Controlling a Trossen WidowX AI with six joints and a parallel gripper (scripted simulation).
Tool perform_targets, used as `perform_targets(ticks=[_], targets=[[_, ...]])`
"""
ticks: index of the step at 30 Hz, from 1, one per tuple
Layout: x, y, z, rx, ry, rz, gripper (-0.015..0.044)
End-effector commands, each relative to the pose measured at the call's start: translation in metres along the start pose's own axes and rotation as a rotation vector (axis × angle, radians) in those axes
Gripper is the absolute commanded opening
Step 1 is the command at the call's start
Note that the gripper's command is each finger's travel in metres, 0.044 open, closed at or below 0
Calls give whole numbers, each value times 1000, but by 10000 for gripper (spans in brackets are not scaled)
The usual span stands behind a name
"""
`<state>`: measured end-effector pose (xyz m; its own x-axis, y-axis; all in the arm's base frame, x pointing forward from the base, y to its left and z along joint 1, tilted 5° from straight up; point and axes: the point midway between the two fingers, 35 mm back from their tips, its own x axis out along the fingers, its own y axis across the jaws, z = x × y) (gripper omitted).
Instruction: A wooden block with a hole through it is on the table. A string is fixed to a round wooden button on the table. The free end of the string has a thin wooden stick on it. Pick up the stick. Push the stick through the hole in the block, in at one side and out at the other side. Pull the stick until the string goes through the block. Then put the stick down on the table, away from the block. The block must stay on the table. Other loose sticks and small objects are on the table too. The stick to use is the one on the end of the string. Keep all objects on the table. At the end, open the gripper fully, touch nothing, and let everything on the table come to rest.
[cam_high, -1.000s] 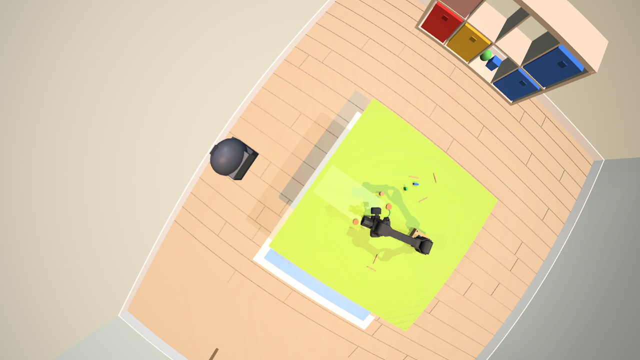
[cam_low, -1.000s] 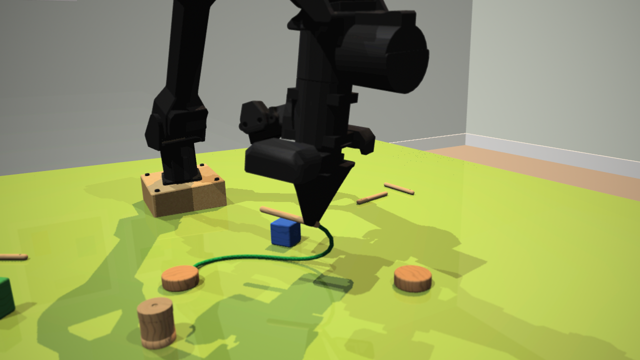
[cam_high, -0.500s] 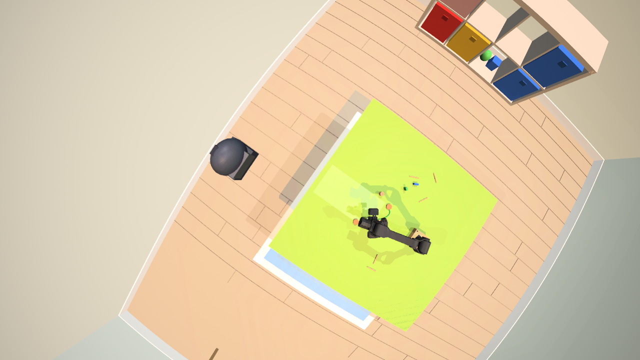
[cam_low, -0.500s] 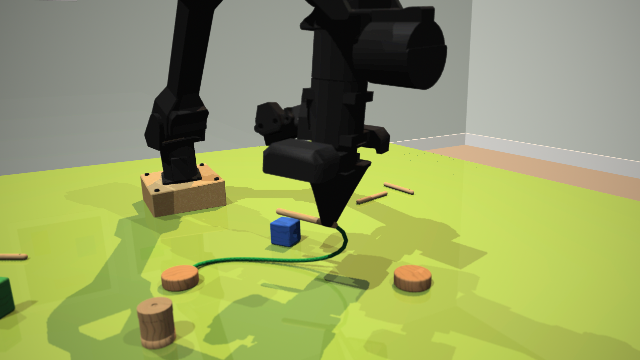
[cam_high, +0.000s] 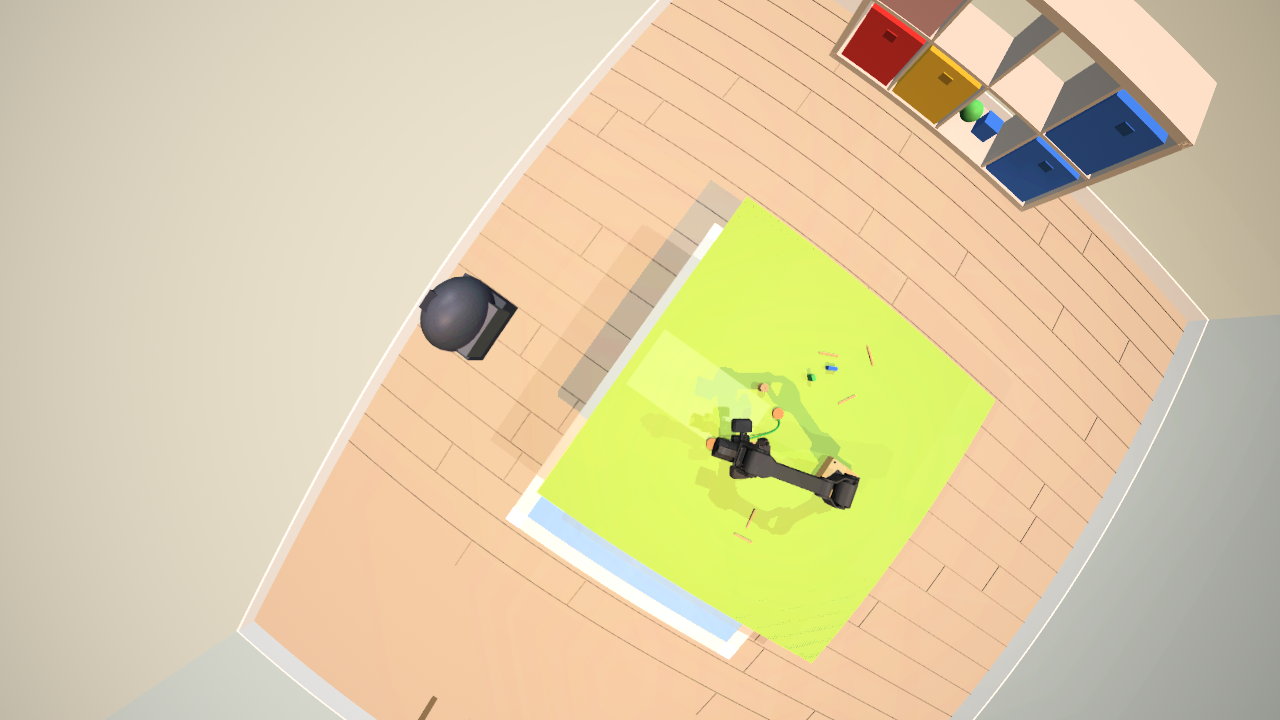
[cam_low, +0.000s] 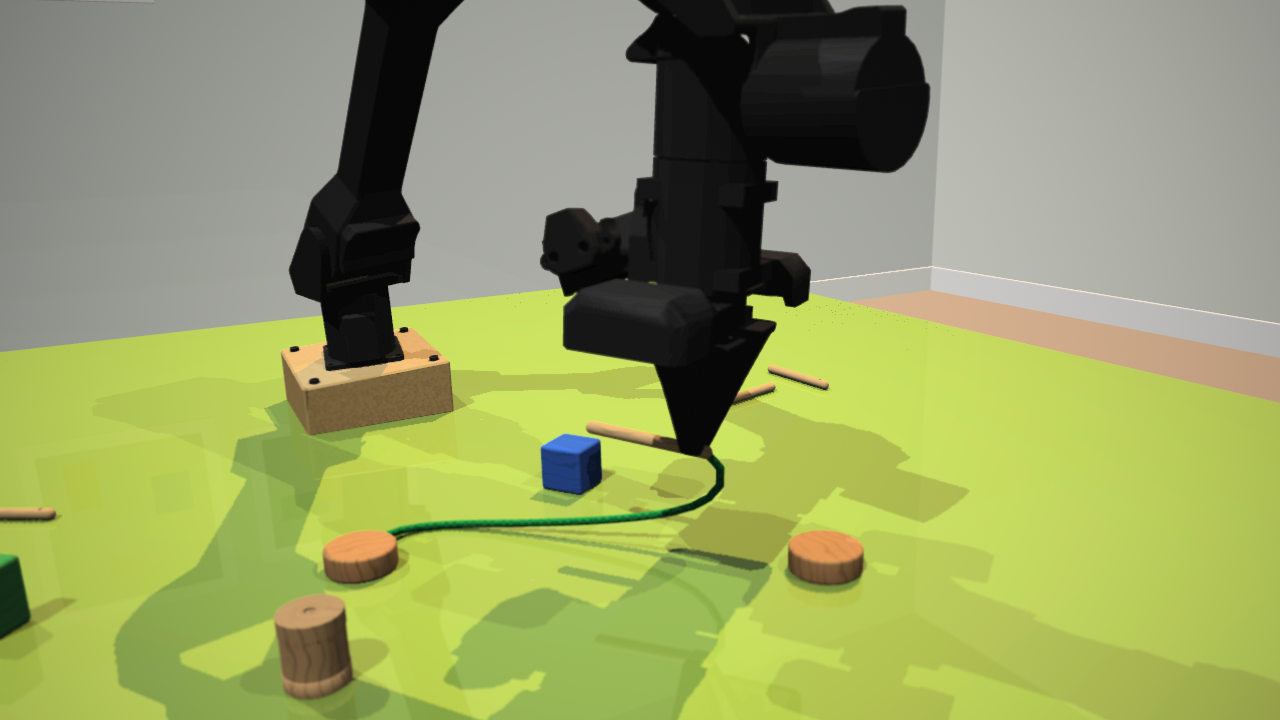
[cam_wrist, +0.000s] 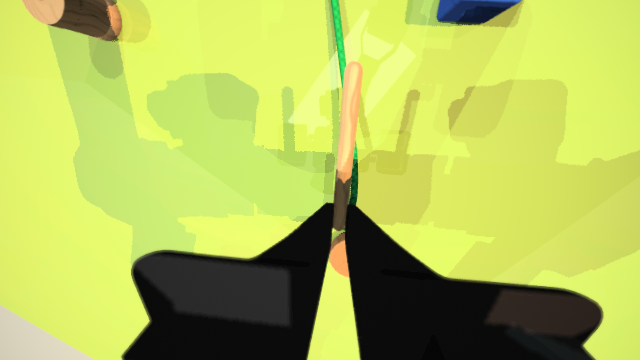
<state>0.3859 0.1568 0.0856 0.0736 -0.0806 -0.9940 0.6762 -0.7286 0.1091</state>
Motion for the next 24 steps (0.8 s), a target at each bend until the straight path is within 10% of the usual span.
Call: perform_targets(ticks=[1,24], targets=[[3,-3,-6,3,6,-7,0],[1,-15,-32,7,60,-16,0]])
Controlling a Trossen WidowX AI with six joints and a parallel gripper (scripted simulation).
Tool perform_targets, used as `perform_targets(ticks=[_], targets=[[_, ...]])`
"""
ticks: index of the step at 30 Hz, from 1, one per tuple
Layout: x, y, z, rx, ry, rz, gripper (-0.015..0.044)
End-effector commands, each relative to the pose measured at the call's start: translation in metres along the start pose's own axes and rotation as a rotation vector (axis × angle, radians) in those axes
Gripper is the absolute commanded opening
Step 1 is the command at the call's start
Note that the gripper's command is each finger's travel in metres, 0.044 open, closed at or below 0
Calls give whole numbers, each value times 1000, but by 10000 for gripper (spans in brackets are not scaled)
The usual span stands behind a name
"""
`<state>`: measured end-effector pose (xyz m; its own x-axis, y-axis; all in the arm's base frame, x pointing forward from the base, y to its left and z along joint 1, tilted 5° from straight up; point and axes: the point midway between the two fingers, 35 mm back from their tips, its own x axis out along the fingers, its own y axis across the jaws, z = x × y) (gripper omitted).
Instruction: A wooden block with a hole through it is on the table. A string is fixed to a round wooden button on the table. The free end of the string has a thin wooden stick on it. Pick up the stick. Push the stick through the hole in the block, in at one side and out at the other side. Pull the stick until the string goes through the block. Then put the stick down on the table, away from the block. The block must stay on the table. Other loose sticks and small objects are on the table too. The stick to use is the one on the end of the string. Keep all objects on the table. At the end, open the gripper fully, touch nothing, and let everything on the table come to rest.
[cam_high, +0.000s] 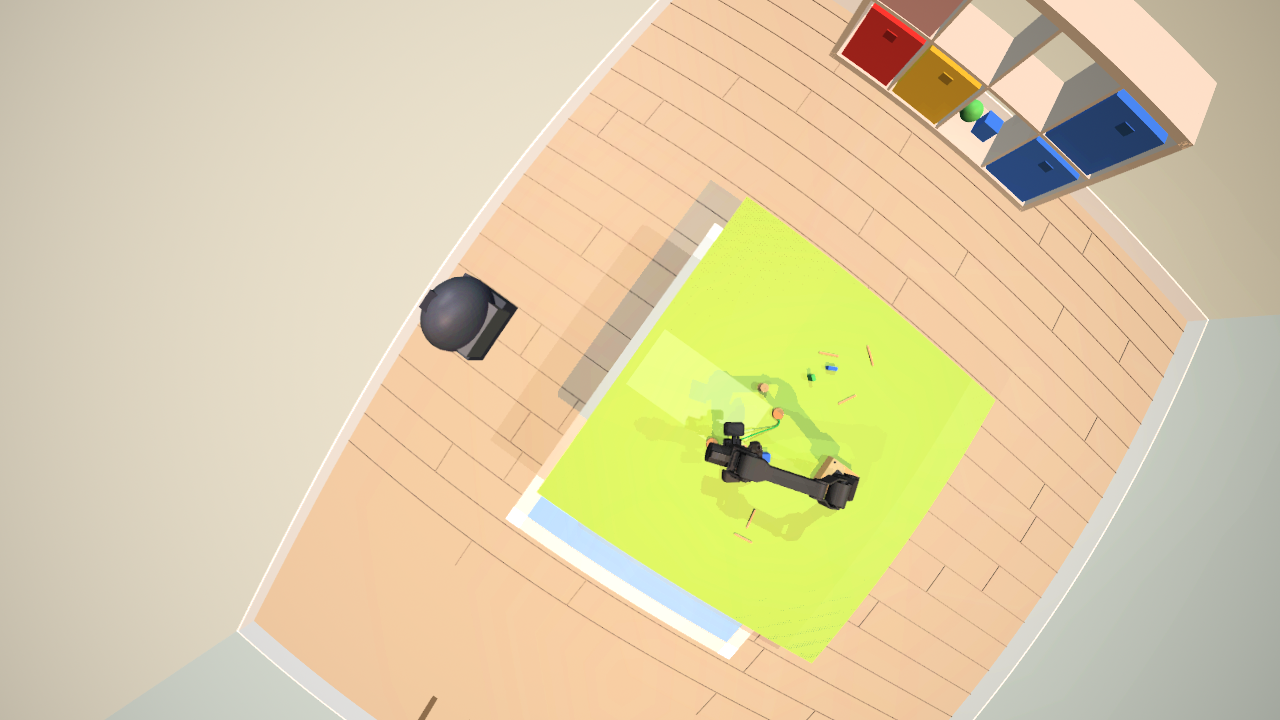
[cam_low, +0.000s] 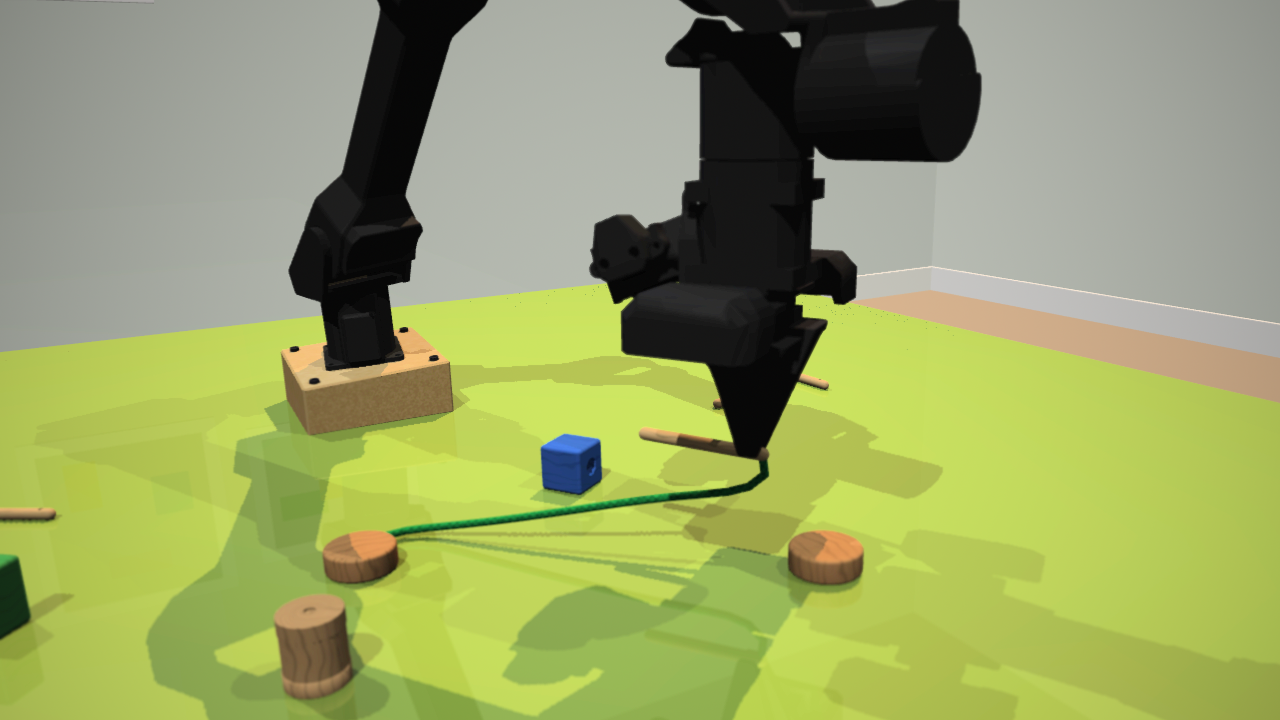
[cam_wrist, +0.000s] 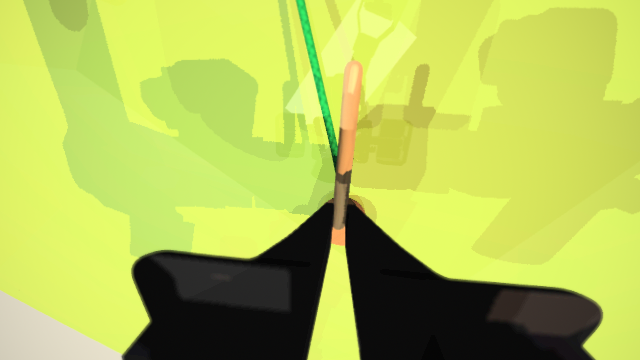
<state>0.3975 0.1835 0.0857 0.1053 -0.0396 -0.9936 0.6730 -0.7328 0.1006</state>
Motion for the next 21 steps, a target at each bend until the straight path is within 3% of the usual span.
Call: perform_targets(ticks=[1,21], targets=[[3,-4,-6,2,11,-8,0],[7,-12,-11,3,34,-11,0]])
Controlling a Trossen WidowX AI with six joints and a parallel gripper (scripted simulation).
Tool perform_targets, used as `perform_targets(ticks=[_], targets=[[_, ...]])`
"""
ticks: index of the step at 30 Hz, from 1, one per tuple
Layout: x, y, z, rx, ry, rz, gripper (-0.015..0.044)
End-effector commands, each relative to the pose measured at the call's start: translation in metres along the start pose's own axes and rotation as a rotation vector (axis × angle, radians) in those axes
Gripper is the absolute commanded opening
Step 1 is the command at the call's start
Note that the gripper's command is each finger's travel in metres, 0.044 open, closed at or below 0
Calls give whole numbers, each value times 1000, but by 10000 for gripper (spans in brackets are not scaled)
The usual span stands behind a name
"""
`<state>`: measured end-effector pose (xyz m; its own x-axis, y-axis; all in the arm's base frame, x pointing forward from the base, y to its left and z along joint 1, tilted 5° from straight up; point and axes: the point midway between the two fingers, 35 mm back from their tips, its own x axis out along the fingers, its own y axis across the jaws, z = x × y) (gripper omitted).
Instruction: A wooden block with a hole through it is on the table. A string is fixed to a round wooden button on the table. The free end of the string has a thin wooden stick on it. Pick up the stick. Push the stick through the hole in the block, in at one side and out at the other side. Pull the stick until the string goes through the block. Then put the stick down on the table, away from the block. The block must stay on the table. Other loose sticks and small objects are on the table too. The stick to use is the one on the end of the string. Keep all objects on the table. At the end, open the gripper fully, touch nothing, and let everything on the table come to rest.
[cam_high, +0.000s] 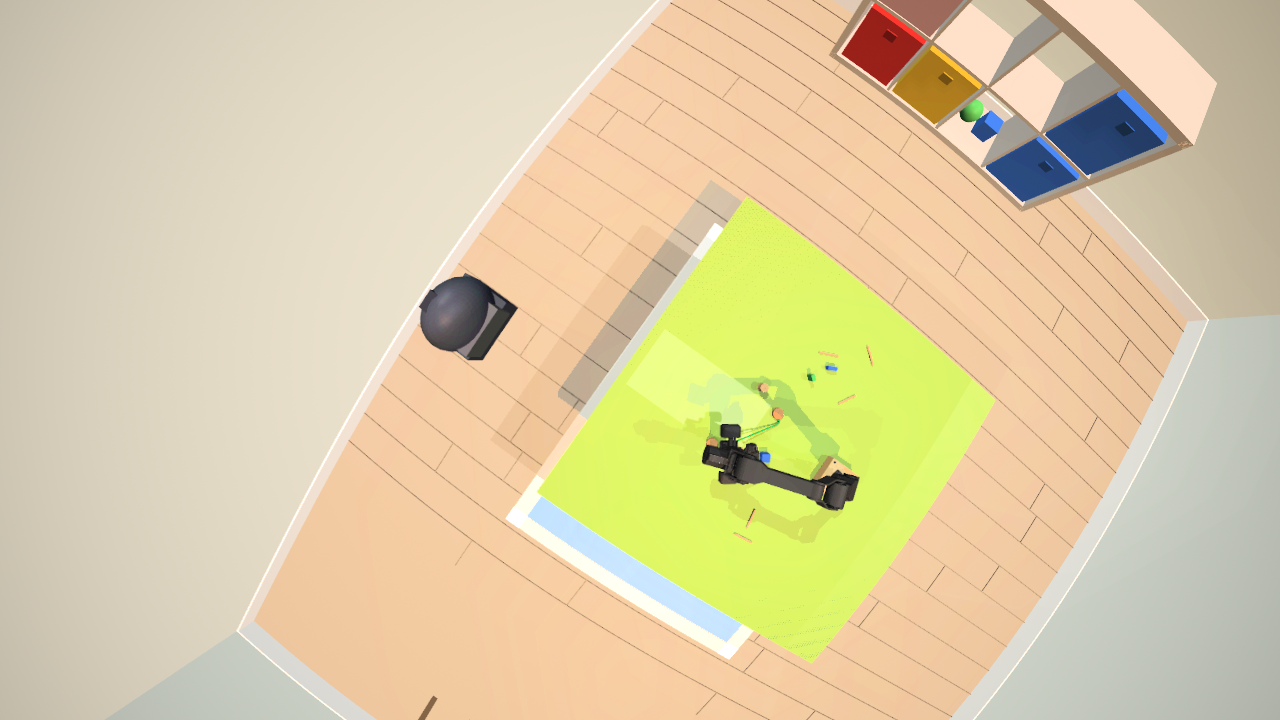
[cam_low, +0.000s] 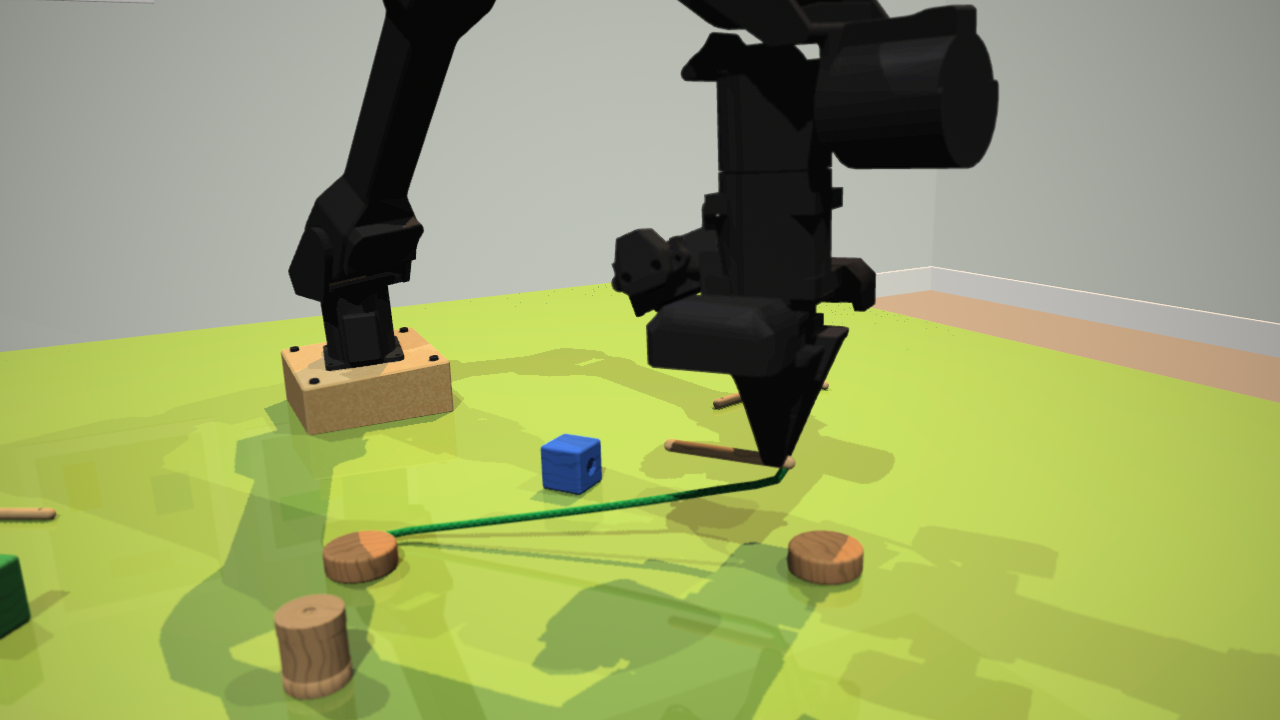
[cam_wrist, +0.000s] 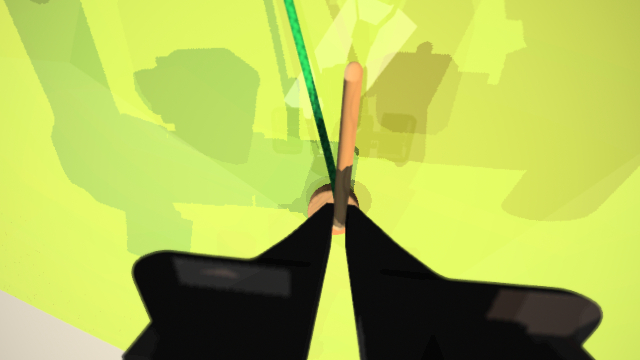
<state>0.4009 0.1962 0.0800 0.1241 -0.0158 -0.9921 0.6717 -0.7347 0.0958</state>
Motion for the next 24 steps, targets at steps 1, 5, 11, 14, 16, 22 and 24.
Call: perform_targets(ticks=[1,5,11,14,16,22,24], targets=[[3,-5,0,0,4,-7,0],[6,-9,2,0,3,-7,0],[11,-14,4,0,2,-8,0],[14,-17,6,0,2,-8,0],[15,-18,7,0,1,-8,0],[21,-23,10,0,0,-8,0],[22,-25,11,0,0,-9,0]])
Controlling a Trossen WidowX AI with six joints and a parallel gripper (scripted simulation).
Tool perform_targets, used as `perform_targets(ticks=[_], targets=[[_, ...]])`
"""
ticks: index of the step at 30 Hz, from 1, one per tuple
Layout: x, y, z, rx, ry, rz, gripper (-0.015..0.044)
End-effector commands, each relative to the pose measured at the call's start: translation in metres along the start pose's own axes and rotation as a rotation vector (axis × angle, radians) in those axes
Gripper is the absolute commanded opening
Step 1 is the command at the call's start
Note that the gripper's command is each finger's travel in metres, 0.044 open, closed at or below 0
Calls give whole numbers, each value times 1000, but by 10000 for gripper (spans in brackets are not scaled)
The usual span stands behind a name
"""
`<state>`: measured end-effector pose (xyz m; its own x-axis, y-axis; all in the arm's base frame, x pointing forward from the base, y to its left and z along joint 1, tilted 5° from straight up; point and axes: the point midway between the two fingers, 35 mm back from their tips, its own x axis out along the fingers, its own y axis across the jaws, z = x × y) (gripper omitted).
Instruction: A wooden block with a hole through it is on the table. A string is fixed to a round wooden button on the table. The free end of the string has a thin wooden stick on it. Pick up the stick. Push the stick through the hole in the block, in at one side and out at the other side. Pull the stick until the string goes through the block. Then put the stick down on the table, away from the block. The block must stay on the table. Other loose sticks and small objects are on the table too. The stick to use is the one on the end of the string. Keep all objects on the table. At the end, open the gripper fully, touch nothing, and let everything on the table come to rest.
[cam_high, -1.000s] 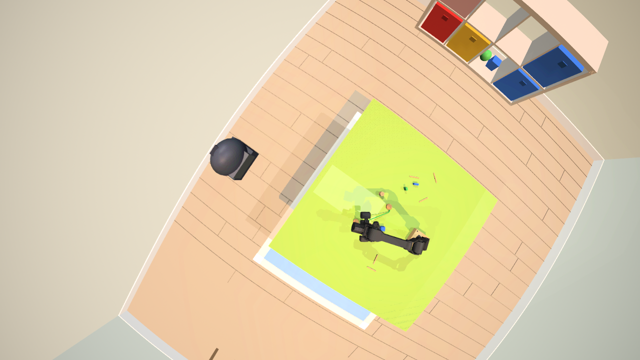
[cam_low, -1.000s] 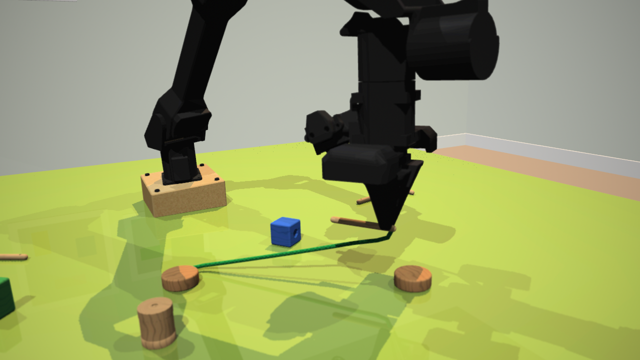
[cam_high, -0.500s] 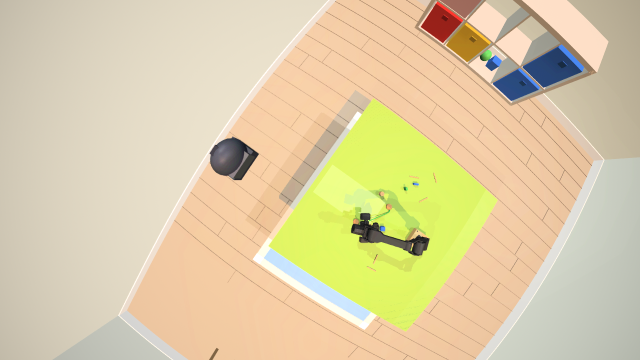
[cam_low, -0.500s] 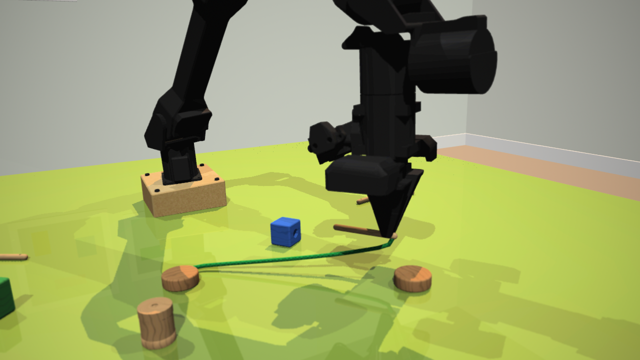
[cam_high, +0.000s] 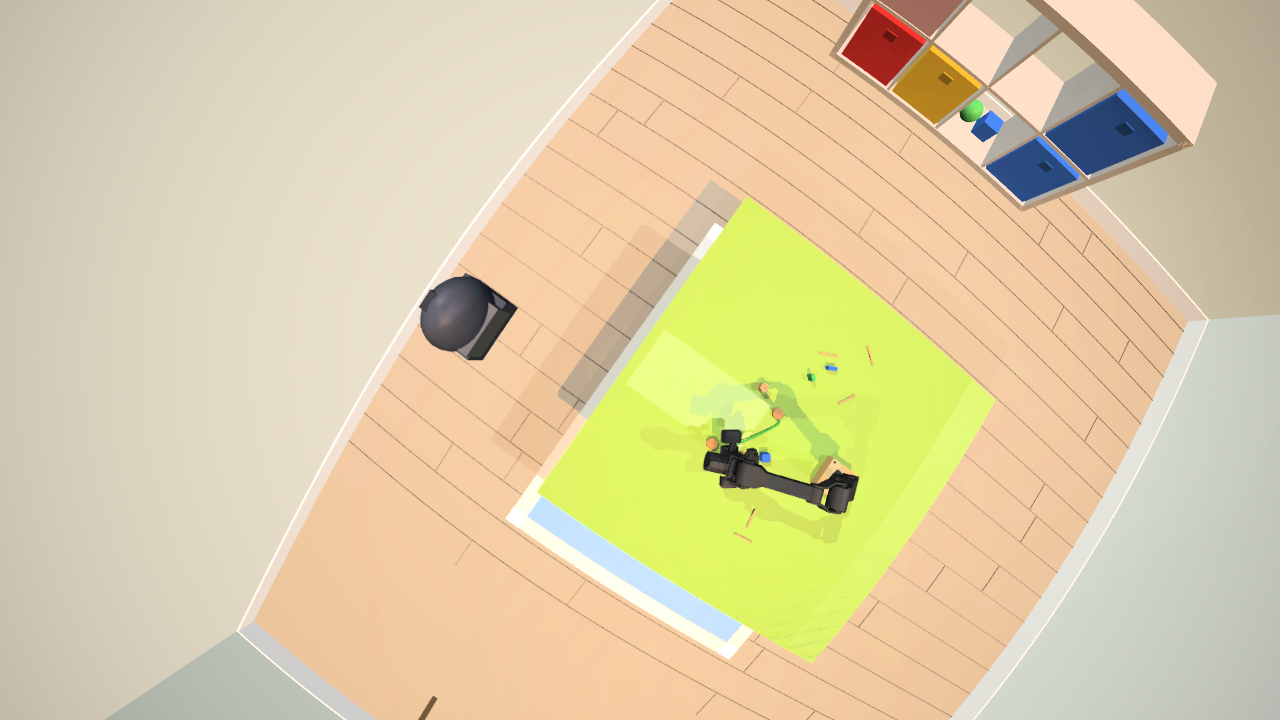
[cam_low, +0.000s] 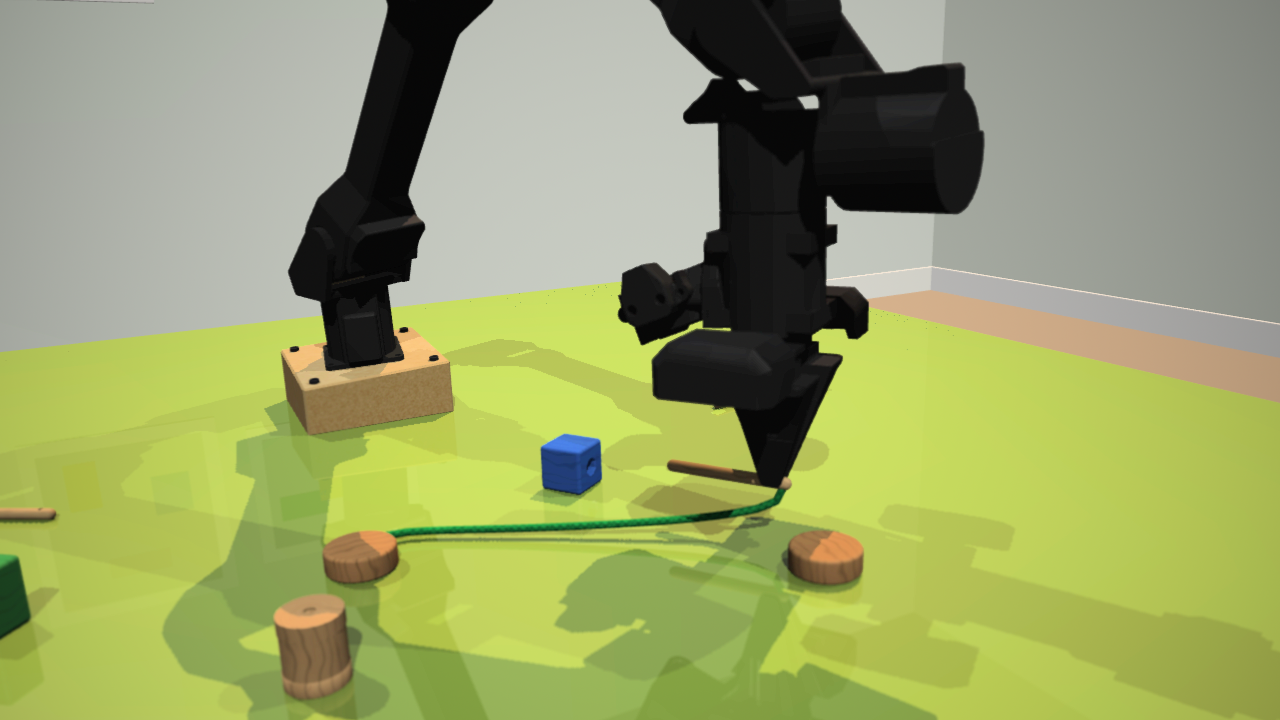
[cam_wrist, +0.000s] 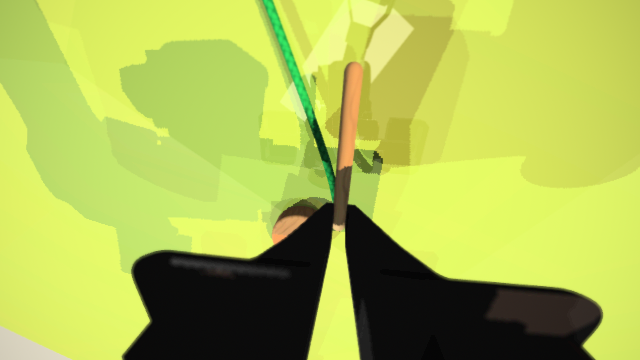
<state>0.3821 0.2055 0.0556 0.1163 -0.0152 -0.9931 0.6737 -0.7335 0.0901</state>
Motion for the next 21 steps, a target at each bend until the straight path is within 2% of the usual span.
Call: perform_targets(ticks=[1,21], targets=[[1,-4,2,2,5,-3,0],[18,-21,13,2,1,-4,0]])
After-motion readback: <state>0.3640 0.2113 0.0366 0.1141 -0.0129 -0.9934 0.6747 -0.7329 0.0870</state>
